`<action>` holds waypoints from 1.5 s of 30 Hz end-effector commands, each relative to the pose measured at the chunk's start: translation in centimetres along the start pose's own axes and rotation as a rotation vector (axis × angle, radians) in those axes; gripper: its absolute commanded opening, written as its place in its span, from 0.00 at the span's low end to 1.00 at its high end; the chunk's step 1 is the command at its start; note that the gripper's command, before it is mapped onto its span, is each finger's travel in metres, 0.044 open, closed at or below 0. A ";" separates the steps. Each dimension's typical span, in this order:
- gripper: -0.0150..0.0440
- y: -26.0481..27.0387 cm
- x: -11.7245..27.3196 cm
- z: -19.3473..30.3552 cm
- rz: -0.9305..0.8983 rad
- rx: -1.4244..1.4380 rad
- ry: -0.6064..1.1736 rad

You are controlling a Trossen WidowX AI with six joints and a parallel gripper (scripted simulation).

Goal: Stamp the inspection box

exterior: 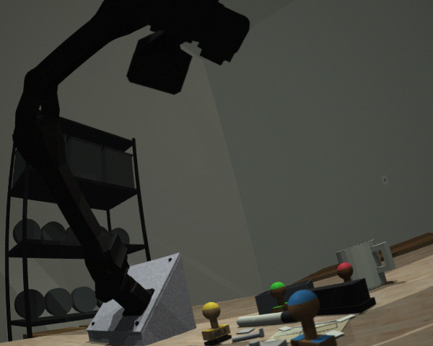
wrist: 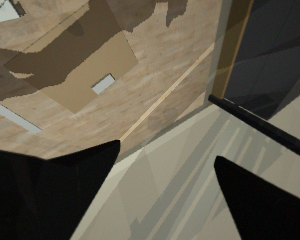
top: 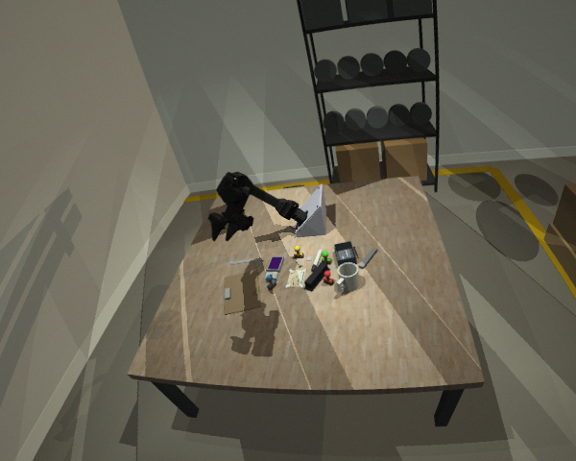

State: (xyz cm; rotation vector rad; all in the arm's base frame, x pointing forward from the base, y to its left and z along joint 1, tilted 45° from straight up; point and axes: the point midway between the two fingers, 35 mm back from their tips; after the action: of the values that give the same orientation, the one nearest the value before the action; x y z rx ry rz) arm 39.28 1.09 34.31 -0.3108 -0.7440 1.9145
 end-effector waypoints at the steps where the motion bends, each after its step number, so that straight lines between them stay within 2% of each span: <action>1: 0.89 0.1 0.0 -0.2 -0.001 0.001 -0.005; 7: 0.64 1.8 0.7 -5.3 -0.034 -0.059 -0.118; 12: 0.64 3.9 1.7 -9.8 -0.091 -0.197 -0.205; 18: 0.64 10.2 4.4 -17.7 -0.297 -0.483 -0.307; 22: 0.64 14.1 5.9 -20.8 -0.429 -0.623 -0.300; 29: 0.64 21.1 8.4 -24.2 -0.645 -0.844 -0.188; 37: 0.64 29.6 10.9 -25.5 -0.826 -1.088 0.091; 45: 0.64 30.4 11.4 -25.8 -0.835 -1.107 0.119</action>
State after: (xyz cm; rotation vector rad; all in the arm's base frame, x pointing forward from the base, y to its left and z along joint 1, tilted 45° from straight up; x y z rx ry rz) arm 25.82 11.44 -3.14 -0.6152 -1.5129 0.5991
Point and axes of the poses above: the point midway between the two fingers, 35 mm back from their tips, its own x axis back along the fingers, its own y axis across the jaws, z = x × y, and after that the axes turned 1 degree about -x, right-handed
